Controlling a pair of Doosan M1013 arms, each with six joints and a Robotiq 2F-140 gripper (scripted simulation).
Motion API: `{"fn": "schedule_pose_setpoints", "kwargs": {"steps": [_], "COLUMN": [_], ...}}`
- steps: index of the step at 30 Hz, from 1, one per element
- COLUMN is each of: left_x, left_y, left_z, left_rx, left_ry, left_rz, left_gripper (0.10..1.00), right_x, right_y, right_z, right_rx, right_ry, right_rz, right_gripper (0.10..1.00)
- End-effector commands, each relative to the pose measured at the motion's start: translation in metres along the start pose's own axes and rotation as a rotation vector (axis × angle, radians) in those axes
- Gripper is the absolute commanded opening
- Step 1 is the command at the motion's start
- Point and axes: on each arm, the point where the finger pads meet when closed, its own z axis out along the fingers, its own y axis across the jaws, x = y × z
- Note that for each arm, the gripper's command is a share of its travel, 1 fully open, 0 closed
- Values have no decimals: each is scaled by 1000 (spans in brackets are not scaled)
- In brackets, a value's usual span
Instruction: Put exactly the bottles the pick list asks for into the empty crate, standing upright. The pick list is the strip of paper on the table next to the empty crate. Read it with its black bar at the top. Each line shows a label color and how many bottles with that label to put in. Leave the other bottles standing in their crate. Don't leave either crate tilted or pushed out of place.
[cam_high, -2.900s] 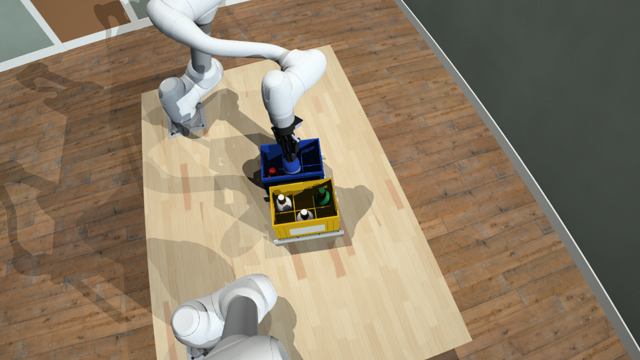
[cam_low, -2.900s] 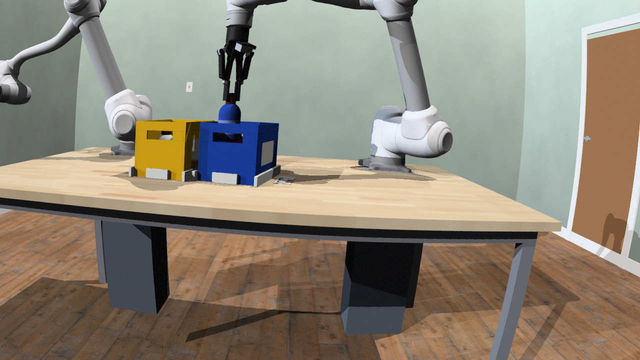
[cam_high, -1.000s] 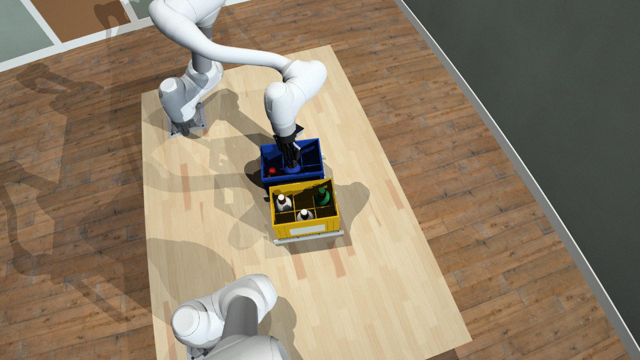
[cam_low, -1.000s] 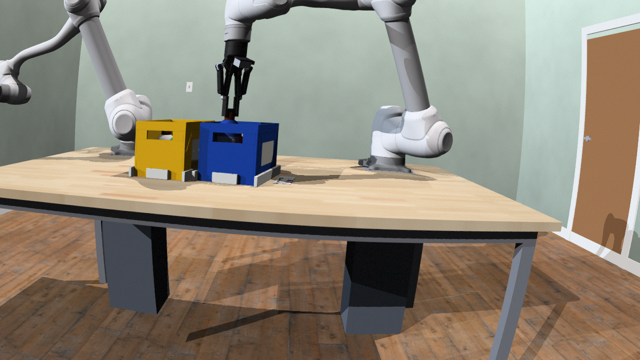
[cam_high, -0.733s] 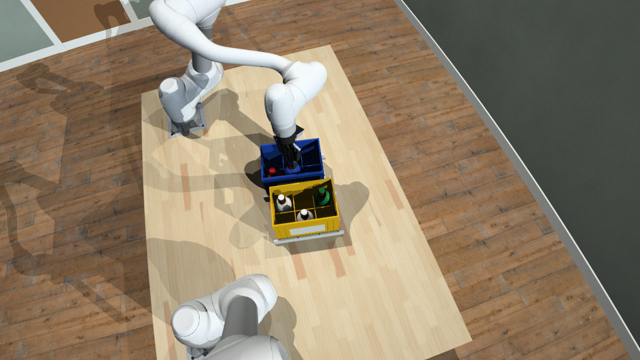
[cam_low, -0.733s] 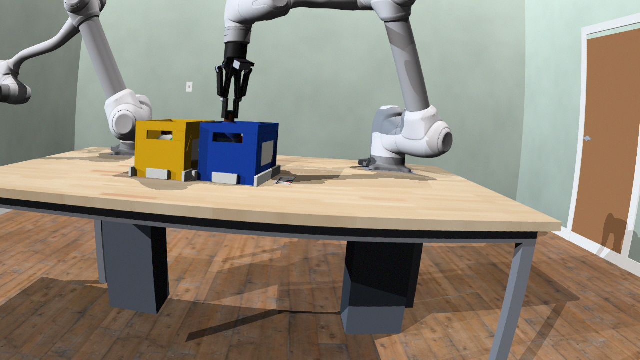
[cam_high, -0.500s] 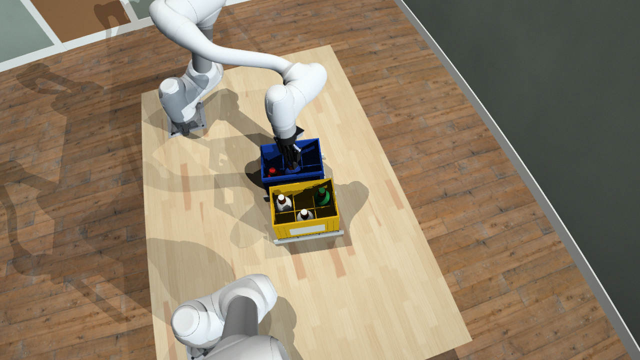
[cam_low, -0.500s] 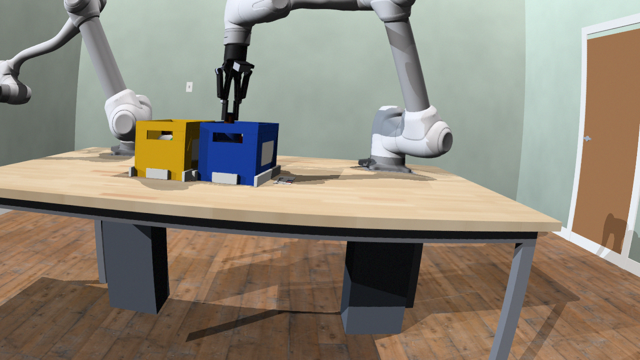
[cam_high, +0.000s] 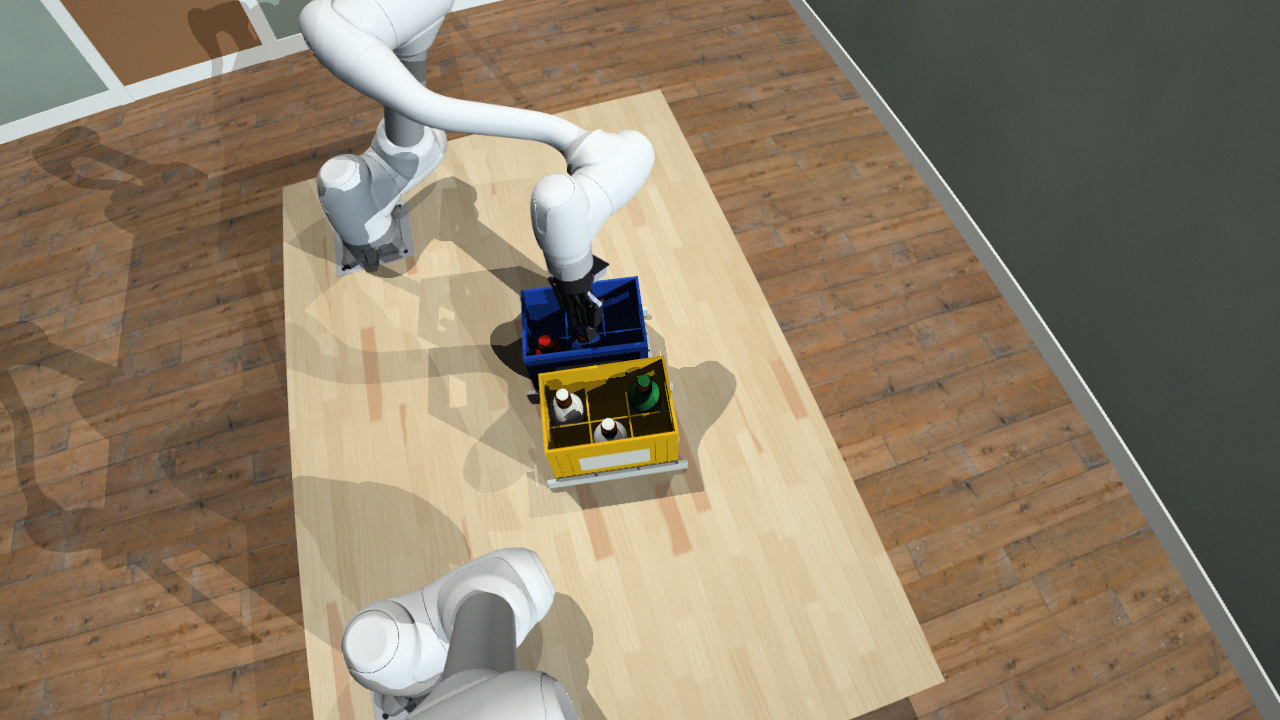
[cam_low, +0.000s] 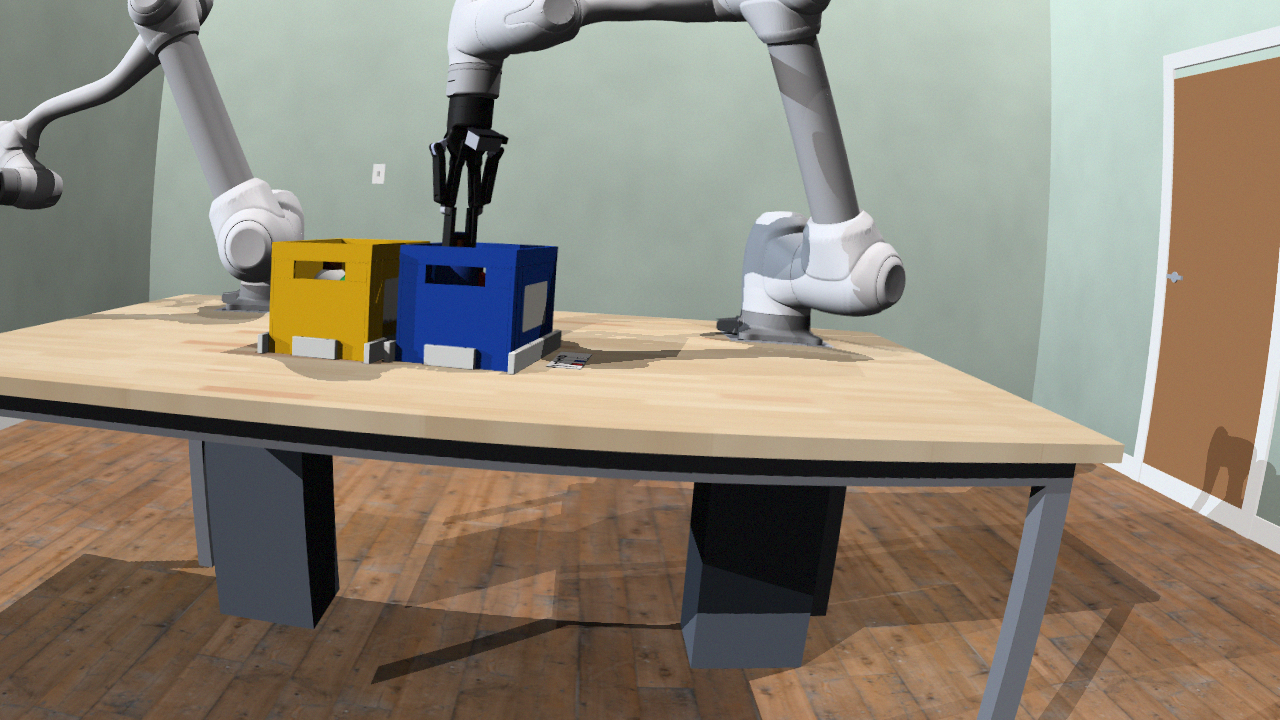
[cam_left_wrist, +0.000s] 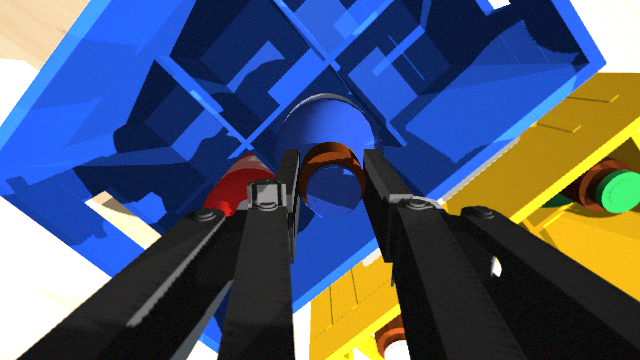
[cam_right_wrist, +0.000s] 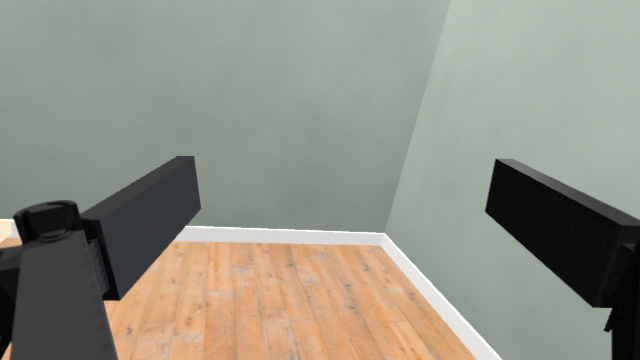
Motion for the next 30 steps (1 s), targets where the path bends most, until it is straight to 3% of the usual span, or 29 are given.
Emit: {"fn": "schedule_pose_setpoints", "kwargs": {"steps": [1, 30], "left_x": [0, 0], "left_y": [0, 0], "left_z": [-1, 11], "left_rx": [-1, -1], "left_ry": [0, 0], "left_rz": [0, 0], "left_gripper": [99, 99], "right_x": [1, 1], "right_y": [0, 0], "right_z": [0, 0], "right_rx": [0, 0], "right_ry": [1, 1], "right_rz": [-2, -2], "right_gripper": [1000, 1000]}}
